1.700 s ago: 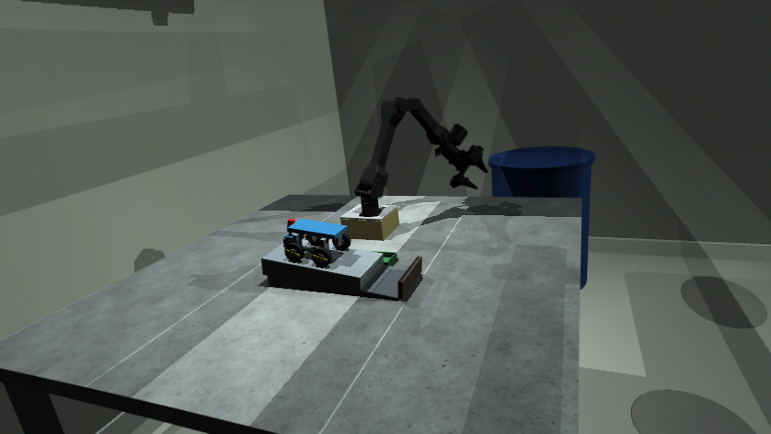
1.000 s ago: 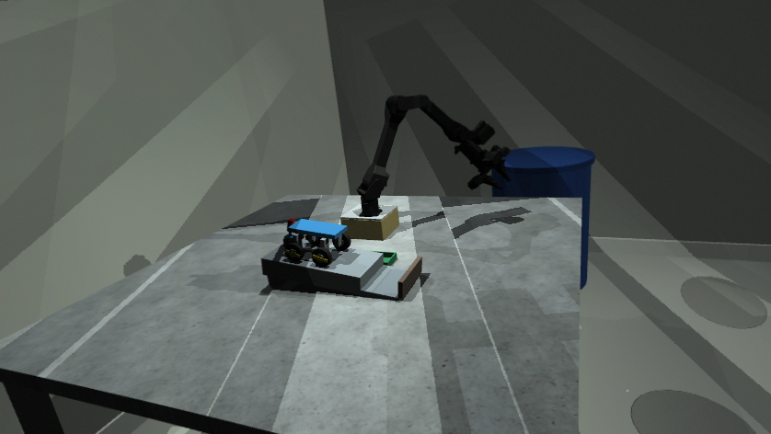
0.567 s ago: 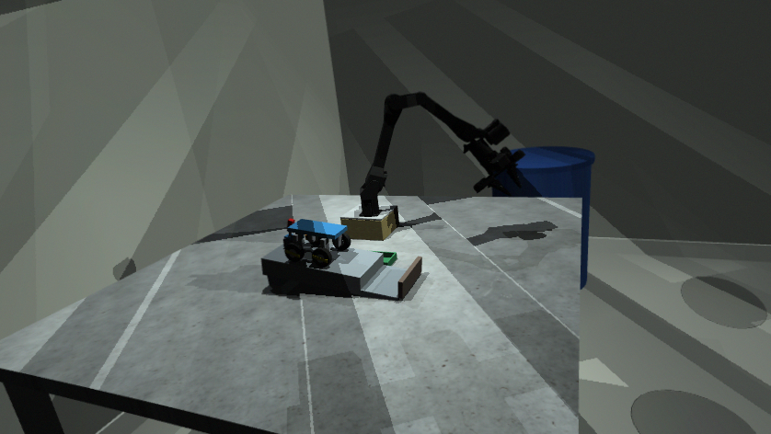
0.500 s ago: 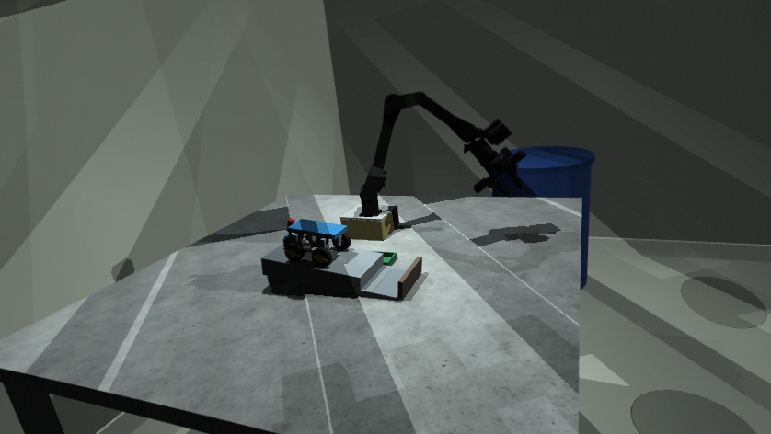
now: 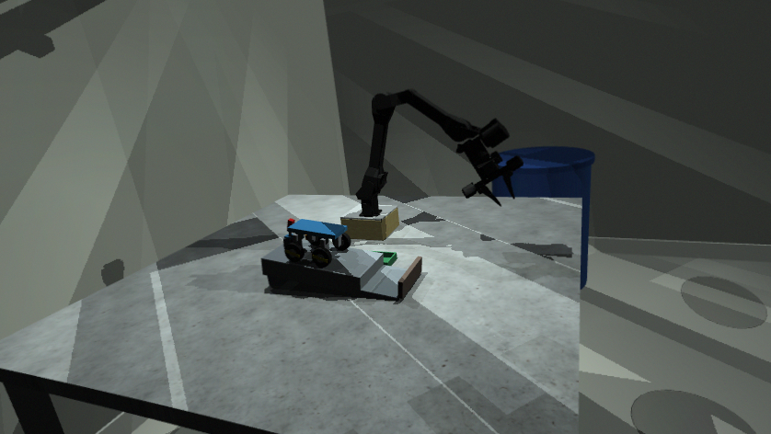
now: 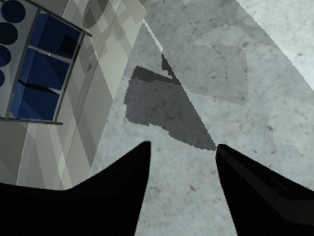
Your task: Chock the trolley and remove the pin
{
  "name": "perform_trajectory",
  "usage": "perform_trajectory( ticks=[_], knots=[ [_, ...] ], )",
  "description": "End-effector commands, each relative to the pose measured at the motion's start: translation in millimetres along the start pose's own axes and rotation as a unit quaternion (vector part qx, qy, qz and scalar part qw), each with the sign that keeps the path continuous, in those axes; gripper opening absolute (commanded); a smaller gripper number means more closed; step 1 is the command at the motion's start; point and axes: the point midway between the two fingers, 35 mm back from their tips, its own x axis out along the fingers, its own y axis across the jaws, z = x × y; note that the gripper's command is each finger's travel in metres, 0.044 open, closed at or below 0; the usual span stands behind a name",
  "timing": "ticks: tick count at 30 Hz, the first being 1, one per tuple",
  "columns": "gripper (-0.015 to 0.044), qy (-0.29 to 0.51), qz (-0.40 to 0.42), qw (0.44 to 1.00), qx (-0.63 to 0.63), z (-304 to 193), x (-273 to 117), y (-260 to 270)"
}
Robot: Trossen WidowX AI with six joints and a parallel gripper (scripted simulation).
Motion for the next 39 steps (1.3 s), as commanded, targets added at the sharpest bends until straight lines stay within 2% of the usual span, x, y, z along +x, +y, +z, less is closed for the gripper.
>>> perform_trajectory(
  ticks=[1, 21, 39],
  knots=[
    [0.0190, -0.015, -0.018, 0.999, 0.025, 40, 0, -19],
    [0.0190, -0.092, -0.114, 0.973, 0.177, 190, -29, -146],
    [0.0190, -0.149, -0.190, 0.915, 0.322, 258, -98, -282]
  ],
)
